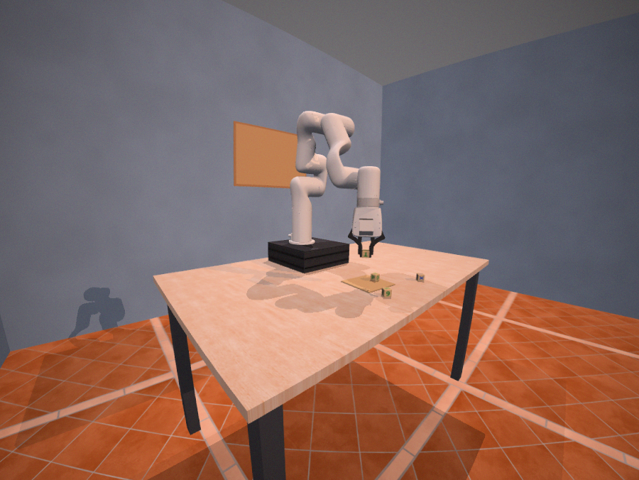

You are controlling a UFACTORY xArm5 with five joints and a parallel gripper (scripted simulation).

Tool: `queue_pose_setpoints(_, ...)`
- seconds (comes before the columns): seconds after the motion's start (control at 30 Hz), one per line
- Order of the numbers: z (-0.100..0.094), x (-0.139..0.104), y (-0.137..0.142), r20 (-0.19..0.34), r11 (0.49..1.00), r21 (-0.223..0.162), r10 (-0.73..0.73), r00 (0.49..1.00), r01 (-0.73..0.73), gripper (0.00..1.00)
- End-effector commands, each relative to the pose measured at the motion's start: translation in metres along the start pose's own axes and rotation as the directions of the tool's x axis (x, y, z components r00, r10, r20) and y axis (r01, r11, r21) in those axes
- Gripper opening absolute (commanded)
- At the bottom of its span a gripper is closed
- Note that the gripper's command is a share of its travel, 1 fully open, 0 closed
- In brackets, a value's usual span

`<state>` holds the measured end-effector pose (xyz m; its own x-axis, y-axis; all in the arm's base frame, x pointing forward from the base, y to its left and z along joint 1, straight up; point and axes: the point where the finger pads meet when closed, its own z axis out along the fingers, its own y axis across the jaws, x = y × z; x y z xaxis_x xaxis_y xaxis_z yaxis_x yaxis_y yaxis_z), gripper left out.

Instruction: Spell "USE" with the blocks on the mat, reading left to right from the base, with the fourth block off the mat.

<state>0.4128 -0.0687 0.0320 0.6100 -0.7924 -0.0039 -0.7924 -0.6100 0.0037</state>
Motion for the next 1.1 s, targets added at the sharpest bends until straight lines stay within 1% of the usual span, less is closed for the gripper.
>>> queue_pose_setpoints(0.0,-0.001,0.002,0.001,-0.003,0.99,0.002,-0.139,0.99,0.139,0.21)
queue_pose_setpoints(0.2,-0.001,0.003,0.003,-0.003,0.959,0.002,-0.283,0.959,0.283,0.21)
queue_pose_setpoints(0.43,-0.001,0.004,0.006,-0.004,0.892,0.001,-0.452,0.892,0.452,0.21)
queue_pose_setpoints(0.5,-0.001,0.004,0.006,-0.004,0.892,0.001,-0.452,0.892,0.452,0.21)
queue_pose_setpoints(0.53,-0.002,0.005,0.007,-0.004,0.861,0.001,-0.509,0.861,0.509,0.21)
queue_pose_setpoints(0.67,-0.002,0.006,0.009,-0.004,0.806,0.0,-0.591,0.806,0.591,0.21)
queue_pose_setpoints(0.87,-0.002,0.007,0.011,-0.004,0.708,0.0,-0.706,0.708,0.706,0.21)
queue_pose_setpoints(0.97,-0.002,0.007,0.011,-0.004,0.688,0.0,-0.725,0.688,0.725,0.21)
queue_pose_setpoints(1.07,-0.002,0.007,0.011,-0.004,0.686,0.0,-0.727,0.686,0.727,0.21)
